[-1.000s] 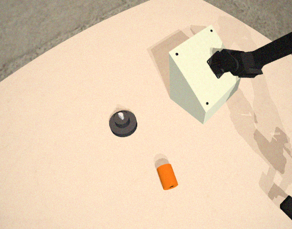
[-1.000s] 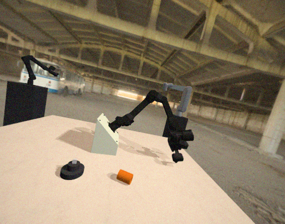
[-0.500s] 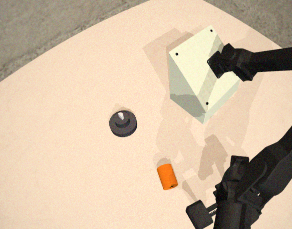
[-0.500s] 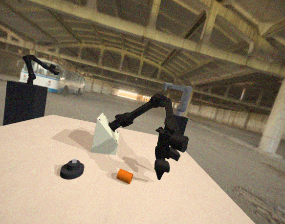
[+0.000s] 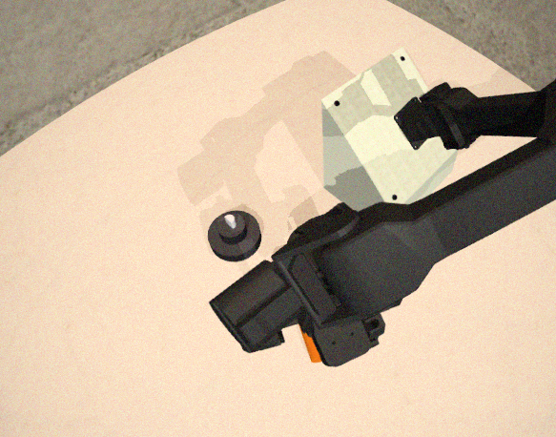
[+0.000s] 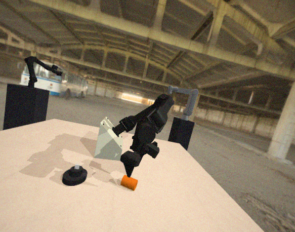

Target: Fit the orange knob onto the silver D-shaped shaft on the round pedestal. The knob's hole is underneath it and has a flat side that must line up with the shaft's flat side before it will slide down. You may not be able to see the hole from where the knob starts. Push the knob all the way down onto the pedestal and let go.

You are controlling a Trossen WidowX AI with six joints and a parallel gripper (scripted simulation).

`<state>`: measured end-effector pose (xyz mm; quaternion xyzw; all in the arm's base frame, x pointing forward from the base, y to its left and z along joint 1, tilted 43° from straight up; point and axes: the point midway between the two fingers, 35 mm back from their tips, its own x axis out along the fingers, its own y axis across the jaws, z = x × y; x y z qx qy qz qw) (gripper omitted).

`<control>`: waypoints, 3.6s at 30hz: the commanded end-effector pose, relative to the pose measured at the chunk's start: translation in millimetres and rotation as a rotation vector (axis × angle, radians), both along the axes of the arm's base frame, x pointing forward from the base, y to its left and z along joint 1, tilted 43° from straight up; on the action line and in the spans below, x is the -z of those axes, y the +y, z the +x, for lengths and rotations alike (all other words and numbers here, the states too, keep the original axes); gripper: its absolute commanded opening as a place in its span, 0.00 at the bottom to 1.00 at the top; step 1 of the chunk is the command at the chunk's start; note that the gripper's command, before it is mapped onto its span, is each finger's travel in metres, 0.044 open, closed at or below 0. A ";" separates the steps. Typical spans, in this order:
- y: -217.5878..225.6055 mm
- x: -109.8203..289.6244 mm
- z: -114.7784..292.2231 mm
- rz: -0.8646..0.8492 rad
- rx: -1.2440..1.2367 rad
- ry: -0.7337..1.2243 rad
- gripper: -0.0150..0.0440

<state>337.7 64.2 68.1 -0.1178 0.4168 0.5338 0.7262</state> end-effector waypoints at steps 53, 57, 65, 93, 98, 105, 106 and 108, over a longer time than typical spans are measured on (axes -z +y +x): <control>42.5 50.2 -0.7 0.005 -0.010 0.015 0.64; 42.5 50.2 -0.7 0.005 -0.010 0.015 0.59; 39.6 47.0 -0.8 0.005 -0.010 0.015 0.56; 32.5 39.0 -1.3 0.044 0.377 0.375 0.56; 32.5 39.0 -1.3 0.055 0.488 0.477 0.56; 32.5 39.0 -1.3 0.073 0.666 0.643 0.56; 32.5 39.0 -1.3 0.075 0.692 0.666 0.56; 32.5 39.0 -1.3 0.080 0.739 0.710 0.56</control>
